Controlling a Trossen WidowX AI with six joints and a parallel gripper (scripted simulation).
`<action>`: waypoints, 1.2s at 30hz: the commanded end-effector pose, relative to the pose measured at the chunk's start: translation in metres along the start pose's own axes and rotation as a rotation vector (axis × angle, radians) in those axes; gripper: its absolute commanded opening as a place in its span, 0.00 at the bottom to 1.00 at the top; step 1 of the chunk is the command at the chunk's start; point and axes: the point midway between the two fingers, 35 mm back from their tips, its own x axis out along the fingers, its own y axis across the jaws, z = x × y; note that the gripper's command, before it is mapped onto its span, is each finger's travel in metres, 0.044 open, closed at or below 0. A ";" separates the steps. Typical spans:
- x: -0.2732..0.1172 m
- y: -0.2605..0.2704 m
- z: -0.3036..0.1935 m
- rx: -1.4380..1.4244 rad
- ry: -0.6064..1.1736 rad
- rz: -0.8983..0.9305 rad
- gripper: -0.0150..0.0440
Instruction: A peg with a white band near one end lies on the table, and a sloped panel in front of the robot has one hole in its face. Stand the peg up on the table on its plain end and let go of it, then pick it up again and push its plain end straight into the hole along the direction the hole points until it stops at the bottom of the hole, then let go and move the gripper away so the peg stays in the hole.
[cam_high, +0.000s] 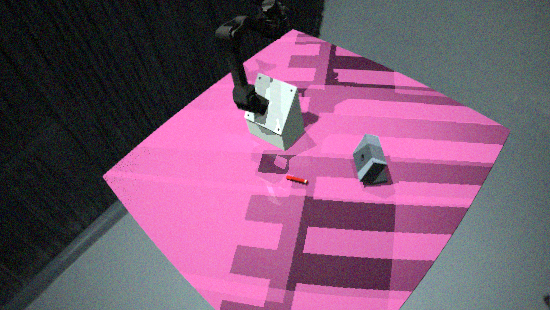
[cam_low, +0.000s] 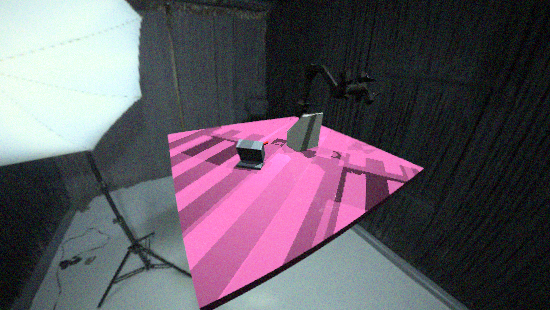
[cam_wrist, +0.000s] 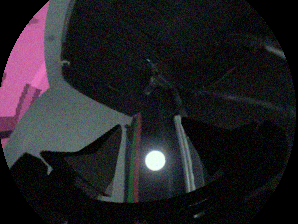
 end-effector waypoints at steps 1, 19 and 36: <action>-0.001 0.000 -0.001 0.003 0.005 0.001 0.98; -0.089 0.024 -0.101 0.364 0.446 0.096 1.00; -0.210 0.055 -0.163 0.751 0.889 0.137 1.00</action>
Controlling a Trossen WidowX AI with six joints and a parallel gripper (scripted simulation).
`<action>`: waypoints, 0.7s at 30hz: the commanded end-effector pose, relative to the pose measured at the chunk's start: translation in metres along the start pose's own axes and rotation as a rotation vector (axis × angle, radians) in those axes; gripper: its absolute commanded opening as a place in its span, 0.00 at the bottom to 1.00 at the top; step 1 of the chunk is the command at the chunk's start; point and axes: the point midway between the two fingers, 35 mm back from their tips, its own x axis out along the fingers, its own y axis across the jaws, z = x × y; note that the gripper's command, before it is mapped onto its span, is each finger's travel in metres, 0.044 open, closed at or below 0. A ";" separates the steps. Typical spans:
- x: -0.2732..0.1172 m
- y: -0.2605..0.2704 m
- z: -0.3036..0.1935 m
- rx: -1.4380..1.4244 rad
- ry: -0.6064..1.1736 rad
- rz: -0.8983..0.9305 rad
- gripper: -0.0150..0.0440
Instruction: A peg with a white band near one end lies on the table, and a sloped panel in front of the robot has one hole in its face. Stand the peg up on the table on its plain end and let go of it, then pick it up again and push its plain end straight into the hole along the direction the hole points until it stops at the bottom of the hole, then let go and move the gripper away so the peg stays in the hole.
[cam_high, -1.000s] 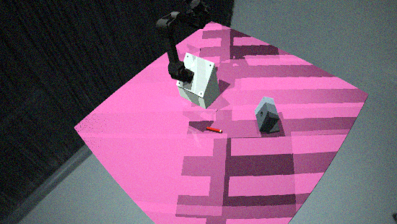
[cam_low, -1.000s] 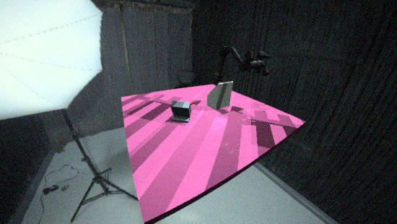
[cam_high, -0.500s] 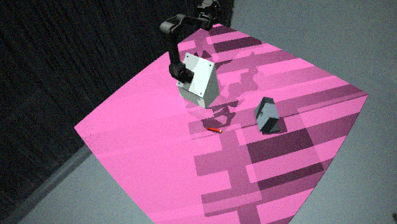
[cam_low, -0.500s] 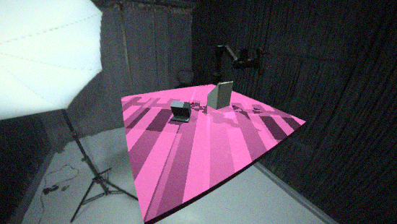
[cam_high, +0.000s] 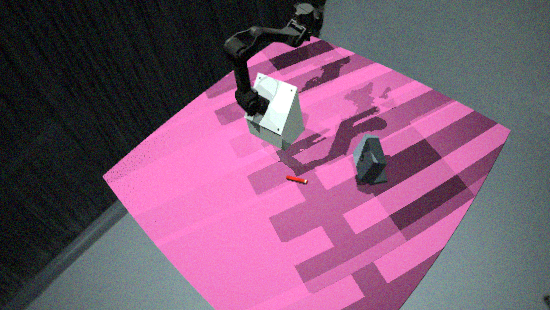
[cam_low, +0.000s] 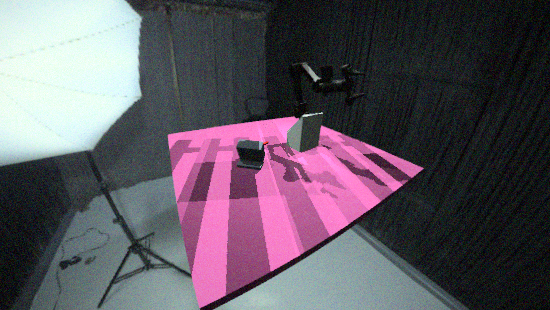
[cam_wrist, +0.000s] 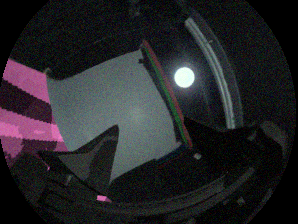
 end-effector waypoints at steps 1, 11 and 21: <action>-0.012 -0.010 -0.025 0.077 0.087 -0.008 1.00; -0.056 -0.014 -0.097 0.309 0.334 -0.010 1.00; -0.112 -0.007 -0.159 0.534 0.574 -0.028 1.00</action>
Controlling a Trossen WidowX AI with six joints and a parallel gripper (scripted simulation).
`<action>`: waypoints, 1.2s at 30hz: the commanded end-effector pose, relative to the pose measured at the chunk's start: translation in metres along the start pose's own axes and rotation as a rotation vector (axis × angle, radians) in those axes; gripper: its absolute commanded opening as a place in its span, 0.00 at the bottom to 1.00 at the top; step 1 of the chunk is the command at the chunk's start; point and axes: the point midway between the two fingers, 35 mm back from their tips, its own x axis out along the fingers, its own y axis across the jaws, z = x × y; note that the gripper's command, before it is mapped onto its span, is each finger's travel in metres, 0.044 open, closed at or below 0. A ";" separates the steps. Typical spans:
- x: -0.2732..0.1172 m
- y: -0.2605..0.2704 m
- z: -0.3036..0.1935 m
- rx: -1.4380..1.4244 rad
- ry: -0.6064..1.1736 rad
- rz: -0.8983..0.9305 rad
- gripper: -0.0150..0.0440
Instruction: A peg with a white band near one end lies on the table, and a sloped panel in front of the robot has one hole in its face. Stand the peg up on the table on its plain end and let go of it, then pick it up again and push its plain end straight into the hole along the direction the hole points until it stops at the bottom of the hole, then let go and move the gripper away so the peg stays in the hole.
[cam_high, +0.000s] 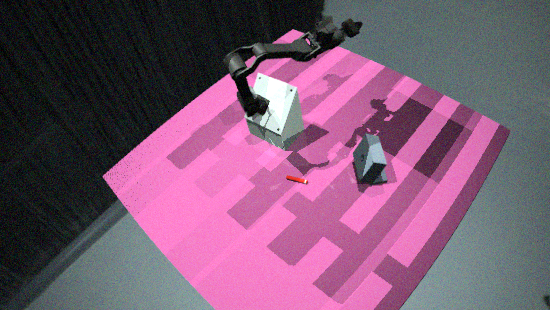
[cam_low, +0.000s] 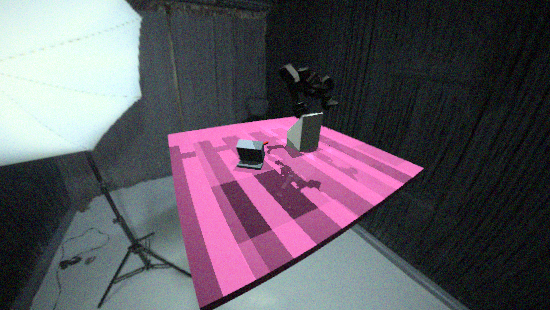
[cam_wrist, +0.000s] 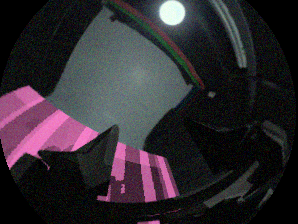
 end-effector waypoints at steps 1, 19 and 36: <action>-0.011 -0.012 -0.024 0.077 0.079 -0.019 1.00; -0.081 -0.025 -0.157 0.511 0.516 -0.062 1.00; -0.185 0.001 -0.255 0.903 0.941 -0.130 1.00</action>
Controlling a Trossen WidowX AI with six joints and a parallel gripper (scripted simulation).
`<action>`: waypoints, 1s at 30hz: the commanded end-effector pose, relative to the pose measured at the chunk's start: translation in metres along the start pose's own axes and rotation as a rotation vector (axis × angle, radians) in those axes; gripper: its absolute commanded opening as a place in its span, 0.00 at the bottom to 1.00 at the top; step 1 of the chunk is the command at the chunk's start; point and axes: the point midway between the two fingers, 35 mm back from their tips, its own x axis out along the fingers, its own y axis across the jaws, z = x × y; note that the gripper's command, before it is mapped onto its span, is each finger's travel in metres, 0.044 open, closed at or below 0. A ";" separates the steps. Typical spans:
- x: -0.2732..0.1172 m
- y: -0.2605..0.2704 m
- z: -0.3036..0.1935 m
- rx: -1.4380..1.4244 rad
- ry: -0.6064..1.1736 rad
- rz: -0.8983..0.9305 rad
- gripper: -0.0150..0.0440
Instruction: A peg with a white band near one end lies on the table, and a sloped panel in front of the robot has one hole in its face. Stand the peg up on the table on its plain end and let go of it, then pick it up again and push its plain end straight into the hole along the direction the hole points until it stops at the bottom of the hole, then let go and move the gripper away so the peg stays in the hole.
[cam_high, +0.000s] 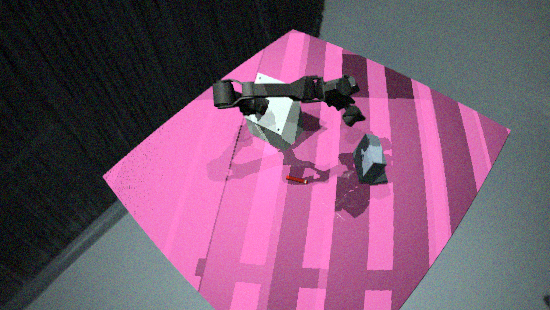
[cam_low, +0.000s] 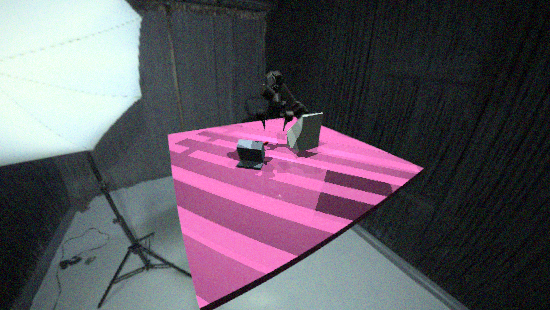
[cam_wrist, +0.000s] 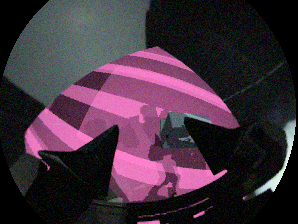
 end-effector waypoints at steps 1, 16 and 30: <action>-0.005 -0.017 -0.024 0.084 0.077 -0.029 1.00; -0.033 -0.061 -0.146 0.411 0.452 -0.127 1.00; -0.080 -0.073 -0.242 0.638 0.761 -0.228 1.00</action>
